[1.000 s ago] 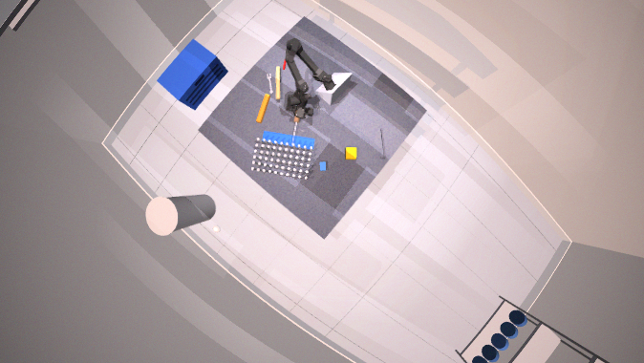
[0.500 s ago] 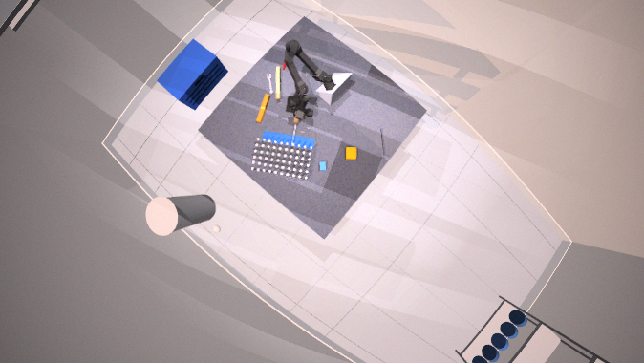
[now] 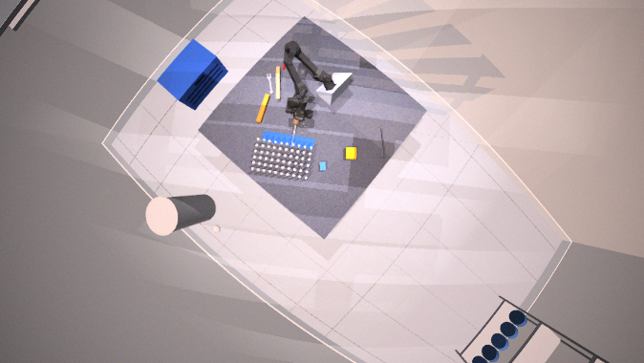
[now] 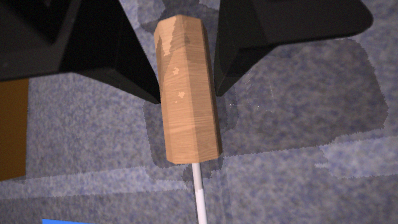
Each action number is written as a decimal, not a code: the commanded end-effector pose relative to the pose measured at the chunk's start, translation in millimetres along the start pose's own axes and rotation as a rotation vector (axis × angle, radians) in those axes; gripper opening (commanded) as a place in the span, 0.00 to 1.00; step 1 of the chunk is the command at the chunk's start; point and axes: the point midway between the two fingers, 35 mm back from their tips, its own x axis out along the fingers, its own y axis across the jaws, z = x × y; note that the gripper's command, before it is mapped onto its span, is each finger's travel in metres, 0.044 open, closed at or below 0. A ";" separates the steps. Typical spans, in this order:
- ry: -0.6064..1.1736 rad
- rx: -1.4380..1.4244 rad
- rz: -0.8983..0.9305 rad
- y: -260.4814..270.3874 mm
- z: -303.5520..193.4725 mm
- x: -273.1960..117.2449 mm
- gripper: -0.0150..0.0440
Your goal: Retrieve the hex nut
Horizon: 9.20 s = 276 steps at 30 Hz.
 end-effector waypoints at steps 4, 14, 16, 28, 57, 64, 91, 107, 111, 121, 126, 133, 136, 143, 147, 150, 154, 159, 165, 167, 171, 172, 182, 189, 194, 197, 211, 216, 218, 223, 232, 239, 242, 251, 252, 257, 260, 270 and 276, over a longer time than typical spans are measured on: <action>-0.004 0.004 -0.003 -1.4 6.9 1.3 0.25; -0.005 0.005 -0.003 -1.6 12.5 3.3 0.25; -0.005 0.005 -0.003 -1.6 13.6 3.7 0.25; -0.005 0.005 -0.003 -1.7 20.6 6.2 0.25; -0.006 0.006 -0.004 -1.9 38.2 12.4 0.25; -0.006 0.006 -0.004 -1.9 42.5 14.0 0.25; -0.007 0.007 -0.004 -2.1 58.9 19.7 0.25; -0.007 0.008 -0.004 -2.3 68.3 23.0 0.25; -0.007 0.008 -0.004 -2.3 70.6 23.8 0.25; -0.008 0.008 -0.004 -2.4 76.4 25.8 0.25; -0.008 0.008 -0.004 -2.4 79.3 26.8 0.25; -0.008 0.008 -0.004 -2.5 83.3 28.2 0.25; -0.008 0.009 -0.004 -2.5 85.0 28.8 0.25; -0.008 0.009 -0.004 -2.6 89.0 30.2 0.25; -0.009 0.009 -0.004 -2.6 91.2 31.0 0.25; -0.009 0.009 -0.004 -2.7 92.9 31.5 0.25; -0.009 0.009 -0.004 -2.7 95.1 32.3 0.25; -0.009 0.009 -0.004 -2.7 98.0 33.3 0.25; -0.009 0.009 -0.004 -2.5 101.4 34.4 0.25; -0.009 0.009 -0.004 -2.5 102.5 34.8 0.25; -0.009 0.010 -0.004 -2.3 104.8 35.5 0.25; -0.009 0.010 -0.004 -2.3 105.4 35.7 0.25; -0.010 0.010 -0.005 -1.9 111.0 37.6 0.25; -0.010 0.010 -0.005 -1.5 115.0 38.8 0.25; -0.010 0.010 -0.005 -1.3 117.9 39.7 0.25; -0.010 0.010 -0.005 -1.1 119.5 40.2 0.25; -0.011 0.010 -0.004 1.1 117.4 47.4 0.25; -0.011 0.008 -0.004 3.2 115.9 51.3 0.25; -0.011 0.006 -0.003 4.1 115.3 52.8 0.25; -0.012 0.005 -0.003 5.6 113.9 56.6 0.25; -0.011 0.004 -0.002 6.9 113.9 59.6 0.25; -0.011 0.005 -0.003 5.9 111.6 58.7 0.25; -0.010 0.005 -0.003 5.6 109.9 58.1 0.25; -0.010 0.006 -0.003 5.1 104.9 56.5 0.25; -0.010 0.006 -0.003 5.1 104.4 56.3 0.25; -0.009 0.006 -0.003 5.0 101.6 55.4 0.25; -0.009 0.006 -0.003 5.0 100.0 54.8 0.25; -0.009 0.005 -0.003 5.0 94.5 53.0 0.25; -0.008 0.005 -0.003 5.1 91.2 51.9 0.25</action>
